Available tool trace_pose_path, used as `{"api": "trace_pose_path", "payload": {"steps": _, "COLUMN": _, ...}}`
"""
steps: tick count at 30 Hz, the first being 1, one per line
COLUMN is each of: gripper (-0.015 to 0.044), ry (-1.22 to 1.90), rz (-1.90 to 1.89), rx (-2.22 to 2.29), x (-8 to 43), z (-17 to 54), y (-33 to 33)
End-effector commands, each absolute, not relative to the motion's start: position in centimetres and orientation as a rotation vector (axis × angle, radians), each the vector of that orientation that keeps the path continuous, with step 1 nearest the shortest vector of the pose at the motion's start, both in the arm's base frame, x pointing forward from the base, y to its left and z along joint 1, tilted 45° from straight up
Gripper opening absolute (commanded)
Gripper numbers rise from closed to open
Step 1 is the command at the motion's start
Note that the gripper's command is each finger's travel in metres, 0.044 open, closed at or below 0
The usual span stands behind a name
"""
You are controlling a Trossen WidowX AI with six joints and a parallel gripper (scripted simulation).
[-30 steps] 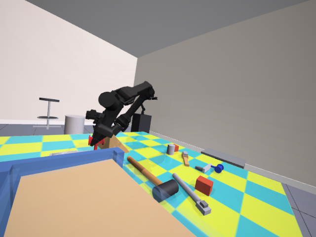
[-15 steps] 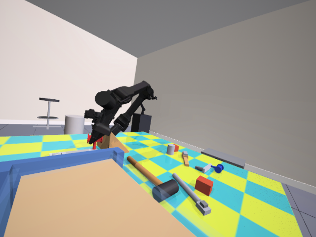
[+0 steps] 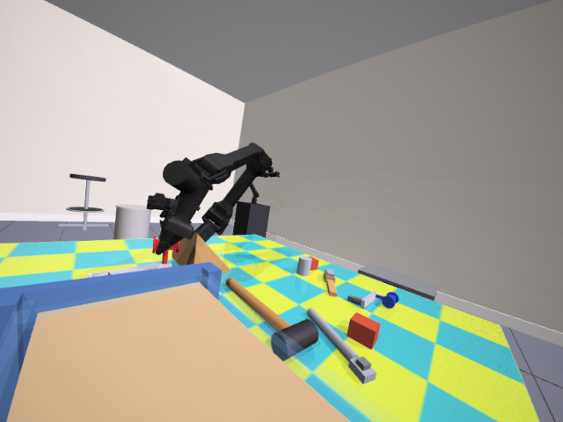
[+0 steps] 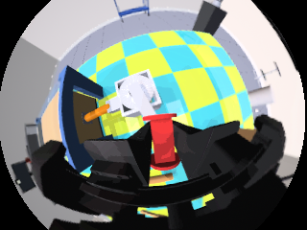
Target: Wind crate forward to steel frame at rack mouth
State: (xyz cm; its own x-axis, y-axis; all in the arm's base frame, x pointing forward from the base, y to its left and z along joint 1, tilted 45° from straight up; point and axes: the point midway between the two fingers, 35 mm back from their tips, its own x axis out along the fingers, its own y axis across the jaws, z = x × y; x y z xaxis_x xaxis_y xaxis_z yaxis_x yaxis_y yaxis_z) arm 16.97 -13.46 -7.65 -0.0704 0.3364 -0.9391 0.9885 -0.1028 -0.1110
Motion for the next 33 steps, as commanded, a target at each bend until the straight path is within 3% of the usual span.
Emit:
{"api": "trace_pose_path", "payload": {"steps": 1, "gripper": 0.0, "ry": 1.487, "rz": -1.25, "rx": 1.485, "x": 14.8, "z": -8.0, "y": -14.1}}
{"api": "trace_pose_path", "payload": {"steps": 33, "gripper": 0.0, "ry": 1.485, "rz": -1.254, "rx": 1.481, "x": 11.1, "z": -10.3, "y": -16.8}}
